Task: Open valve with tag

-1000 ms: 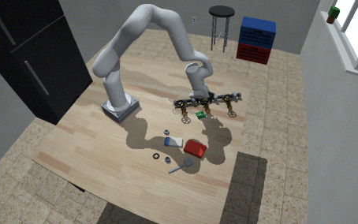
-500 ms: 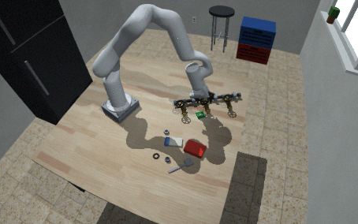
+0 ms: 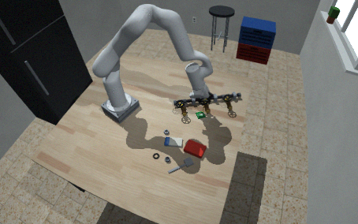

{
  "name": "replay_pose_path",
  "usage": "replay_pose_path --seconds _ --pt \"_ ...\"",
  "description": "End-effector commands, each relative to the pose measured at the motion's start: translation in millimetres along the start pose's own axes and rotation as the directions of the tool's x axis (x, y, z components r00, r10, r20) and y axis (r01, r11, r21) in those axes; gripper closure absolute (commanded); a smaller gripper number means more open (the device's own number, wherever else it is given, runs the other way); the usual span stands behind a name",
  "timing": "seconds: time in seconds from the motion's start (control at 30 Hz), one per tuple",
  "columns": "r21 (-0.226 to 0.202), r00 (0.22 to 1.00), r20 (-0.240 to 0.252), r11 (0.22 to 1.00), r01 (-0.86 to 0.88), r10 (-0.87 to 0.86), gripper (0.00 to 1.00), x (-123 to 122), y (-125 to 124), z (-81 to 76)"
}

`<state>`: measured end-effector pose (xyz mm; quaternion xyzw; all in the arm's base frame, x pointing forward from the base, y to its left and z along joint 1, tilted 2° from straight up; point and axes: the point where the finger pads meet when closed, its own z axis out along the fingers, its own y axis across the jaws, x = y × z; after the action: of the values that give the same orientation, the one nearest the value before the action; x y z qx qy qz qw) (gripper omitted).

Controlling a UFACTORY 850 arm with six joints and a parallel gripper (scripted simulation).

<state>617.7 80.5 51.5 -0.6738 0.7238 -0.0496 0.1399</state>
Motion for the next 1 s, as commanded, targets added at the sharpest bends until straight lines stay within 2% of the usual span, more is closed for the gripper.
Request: replay_pose_path --seconds 0.0,0.6,0.8,0.97 --pt "0.002 1.000 0.000 1.000 0.000 0.000 1.00 -0.3 -1.4 -0.7" --pt "0.002 0.999 0.000 0.999 0.035 -0.035 1.00 -0.3 -1.4 -0.7" --pt "0.002 0.990 0.000 0.990 0.140 -0.140 1.00 -0.3 -1.4 -0.7" --pt "0.002 0.956 -0.001 0.956 0.294 -0.294 1.00 -0.3 -1.4 -0.7"
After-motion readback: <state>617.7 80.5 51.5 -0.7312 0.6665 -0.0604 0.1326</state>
